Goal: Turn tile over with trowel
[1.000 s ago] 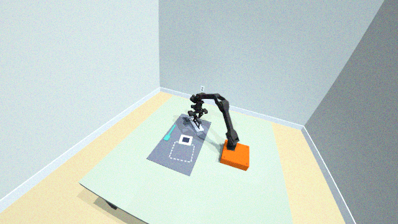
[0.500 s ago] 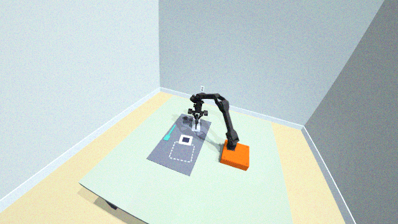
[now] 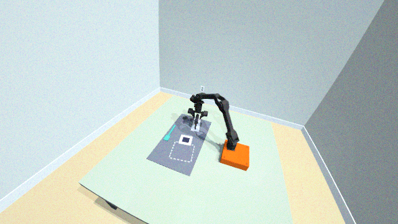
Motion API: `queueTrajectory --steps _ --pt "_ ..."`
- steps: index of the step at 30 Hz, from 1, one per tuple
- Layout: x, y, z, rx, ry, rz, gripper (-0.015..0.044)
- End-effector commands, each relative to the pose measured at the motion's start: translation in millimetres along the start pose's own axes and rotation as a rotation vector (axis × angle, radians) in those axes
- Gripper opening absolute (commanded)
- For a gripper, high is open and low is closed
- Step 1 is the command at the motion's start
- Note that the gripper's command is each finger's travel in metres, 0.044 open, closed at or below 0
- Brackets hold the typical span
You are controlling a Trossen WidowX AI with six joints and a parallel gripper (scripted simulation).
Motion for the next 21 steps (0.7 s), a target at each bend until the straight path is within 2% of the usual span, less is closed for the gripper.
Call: queueTrajectory --steps 1,15,21 --pt "0.4 0.1 0.0 0.005 0.0 0.002 0.027" --pt "0.4 0.1 0.0 0.005 0.0 0.002 0.027" --pt "-44.8 2.4 -2.1 0.005 0.0 0.002 0.027"
Point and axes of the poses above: the point midway between the two fingers, 35 mm back from their tips, its own x axis out along the fingers, its own z axis across the jaws, y = z × x, the point moved 8 cm from there along -x, back along the fingers, and after that the axes turned 7 degrees about -x, right-handed, at the moved point
